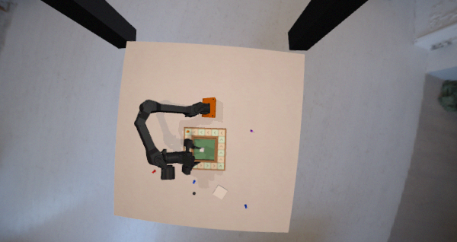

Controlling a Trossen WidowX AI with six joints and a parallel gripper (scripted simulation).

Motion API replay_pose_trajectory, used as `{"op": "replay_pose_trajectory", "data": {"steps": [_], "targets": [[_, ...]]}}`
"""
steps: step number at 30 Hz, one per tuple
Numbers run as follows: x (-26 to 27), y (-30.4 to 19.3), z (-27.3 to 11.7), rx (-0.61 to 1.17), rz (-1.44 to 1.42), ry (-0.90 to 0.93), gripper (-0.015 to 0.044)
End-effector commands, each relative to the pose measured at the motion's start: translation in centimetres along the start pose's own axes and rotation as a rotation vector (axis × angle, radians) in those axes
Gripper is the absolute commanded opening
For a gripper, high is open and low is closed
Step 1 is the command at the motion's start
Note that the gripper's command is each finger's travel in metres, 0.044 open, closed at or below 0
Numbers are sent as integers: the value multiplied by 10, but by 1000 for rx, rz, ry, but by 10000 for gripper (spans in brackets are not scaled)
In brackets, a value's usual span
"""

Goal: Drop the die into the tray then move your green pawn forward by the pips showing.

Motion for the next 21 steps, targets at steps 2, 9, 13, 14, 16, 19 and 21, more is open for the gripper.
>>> {"op": "replay_pose_trajectory", "data": {"steps": [2, 9, 13, 14, 16, 19, 21], "targets": [[2, 4, 15, 140, 40, 91, 440], [-1, 22, 62, 818, 9, 166, 440], [2, 23, 65, 761, 3, 195, 440], [2, 23, 65, 761, 3, 195, 440], [1, 20, 63, 769, 73, 164, 387], [-4, 6, 54, 794, 378, 28, 309], [-7, -4, 48, 803, 596, -71, 256]]}}
Point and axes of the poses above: the point midway between the two fingers, 35 mm back from their tips, its own z axis out along the fingers, its own x axis across the jaws, y = z × x, the point moved 5 cm from there along -z, back along the fingers, and after that the axes turned 10 degrees about -z, right-handed, at the moved point
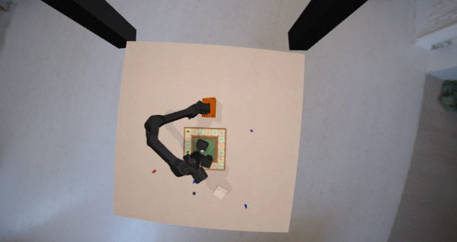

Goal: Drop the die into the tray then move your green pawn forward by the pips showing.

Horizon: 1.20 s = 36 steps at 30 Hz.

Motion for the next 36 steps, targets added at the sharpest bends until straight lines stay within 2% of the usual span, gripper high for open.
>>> {"op": "replay_pose_trajectory", "data": {"steps": [1, 3, 12, 14, 30, 36], "targets": [[-13, -20, 5, 8, 411, -12, 230], [-18, -31, 7, 10, 645, -21, 200], [-38, -83, 16, 12, 1697, -78, 200], [-42, -94, 17, 10, 1848, -90, 200], [-41, -94, 18, 10, 1867, -91, 200], [-42, -96, 32, 10, 1867, -92, 200]]}}
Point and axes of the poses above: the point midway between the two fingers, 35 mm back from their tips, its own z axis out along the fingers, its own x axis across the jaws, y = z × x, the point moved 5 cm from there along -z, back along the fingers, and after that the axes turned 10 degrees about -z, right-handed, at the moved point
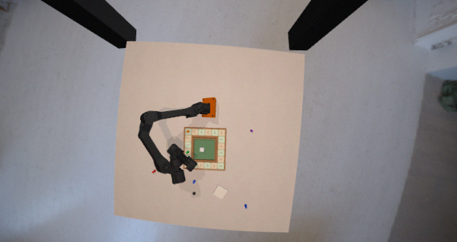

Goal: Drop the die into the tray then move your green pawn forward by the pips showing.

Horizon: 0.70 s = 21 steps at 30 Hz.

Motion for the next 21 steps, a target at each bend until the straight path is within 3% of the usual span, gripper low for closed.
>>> {"op": "replay_pose_trajectory", "data": {"steps": [1, 21], "targets": [[-2, 0, 7, 3, -1, -9, 200], [-2, 0, 38, 2, 0, -9, 200]]}}
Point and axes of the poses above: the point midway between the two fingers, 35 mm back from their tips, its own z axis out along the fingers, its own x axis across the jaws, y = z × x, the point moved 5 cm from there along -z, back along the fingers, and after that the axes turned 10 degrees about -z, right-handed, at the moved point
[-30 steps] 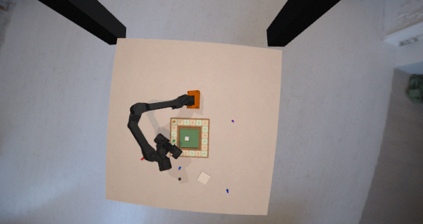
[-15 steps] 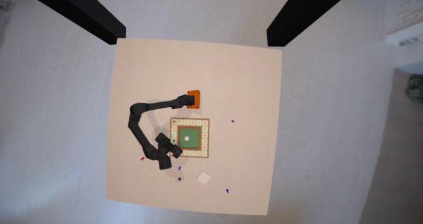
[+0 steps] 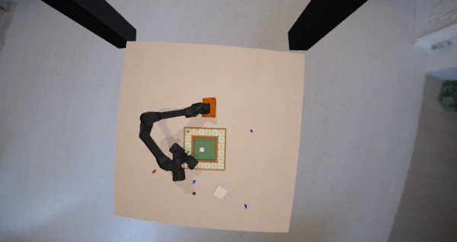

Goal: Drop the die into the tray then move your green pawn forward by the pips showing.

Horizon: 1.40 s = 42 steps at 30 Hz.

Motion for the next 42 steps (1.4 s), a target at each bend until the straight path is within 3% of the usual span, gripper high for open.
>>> {"op": "replay_pose_trajectory", "data": {"steps": [1, 7, 12, 22, 42], "targets": [[-2, 0, 8, 3, -2, -8, 200], [-2, -1, 15, 2, -2, -9, 200], [-2, -1, 15, 2, -2, -9, 69], [-2, -1, 15, 2, -2, -9, 0], [4, -1, -87, -17, -109, 6, 0]]}}
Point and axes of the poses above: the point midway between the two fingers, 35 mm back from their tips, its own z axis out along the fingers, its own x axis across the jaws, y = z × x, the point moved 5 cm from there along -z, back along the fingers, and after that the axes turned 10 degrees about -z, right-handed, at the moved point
